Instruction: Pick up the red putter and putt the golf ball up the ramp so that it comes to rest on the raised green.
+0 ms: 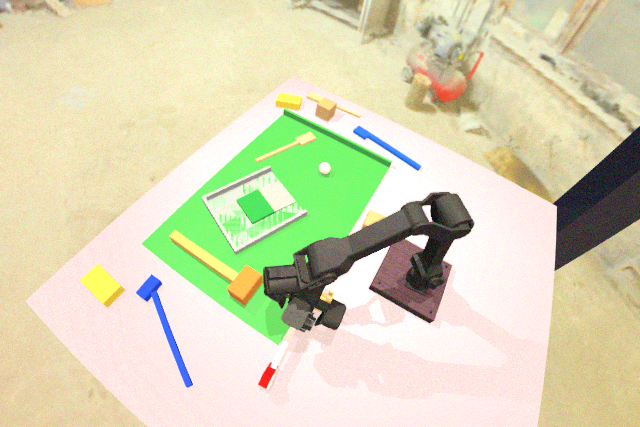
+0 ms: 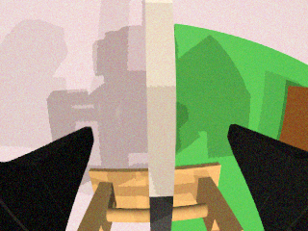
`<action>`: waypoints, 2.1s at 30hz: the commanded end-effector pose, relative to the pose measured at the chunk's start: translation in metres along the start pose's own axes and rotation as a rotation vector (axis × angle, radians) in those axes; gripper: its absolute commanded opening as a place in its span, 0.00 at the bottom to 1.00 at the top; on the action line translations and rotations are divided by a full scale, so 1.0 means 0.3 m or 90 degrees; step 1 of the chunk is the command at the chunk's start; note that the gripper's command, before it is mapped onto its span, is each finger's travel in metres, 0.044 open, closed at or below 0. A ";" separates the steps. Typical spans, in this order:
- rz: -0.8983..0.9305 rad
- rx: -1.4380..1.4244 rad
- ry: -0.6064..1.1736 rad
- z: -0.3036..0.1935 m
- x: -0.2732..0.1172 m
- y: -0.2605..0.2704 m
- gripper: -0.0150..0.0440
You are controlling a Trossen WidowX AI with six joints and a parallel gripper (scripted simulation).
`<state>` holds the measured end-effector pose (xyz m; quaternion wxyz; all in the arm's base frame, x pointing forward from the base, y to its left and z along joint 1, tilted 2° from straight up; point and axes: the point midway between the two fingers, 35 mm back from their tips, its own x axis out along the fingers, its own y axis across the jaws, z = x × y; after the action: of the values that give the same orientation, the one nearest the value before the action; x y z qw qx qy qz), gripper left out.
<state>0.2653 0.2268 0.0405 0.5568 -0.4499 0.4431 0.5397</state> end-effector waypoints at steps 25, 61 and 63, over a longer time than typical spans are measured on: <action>0.002 0.000 0.001 -0.015 0.058 0.003 0.47; -0.001 0.009 0.002 0.044 -0.242 -0.015 0.25; -0.008 0.026 0.003 0.023 -0.250 -0.035 0.25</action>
<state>0.2662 0.2258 0.1144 0.5569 -0.4477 0.4467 0.5384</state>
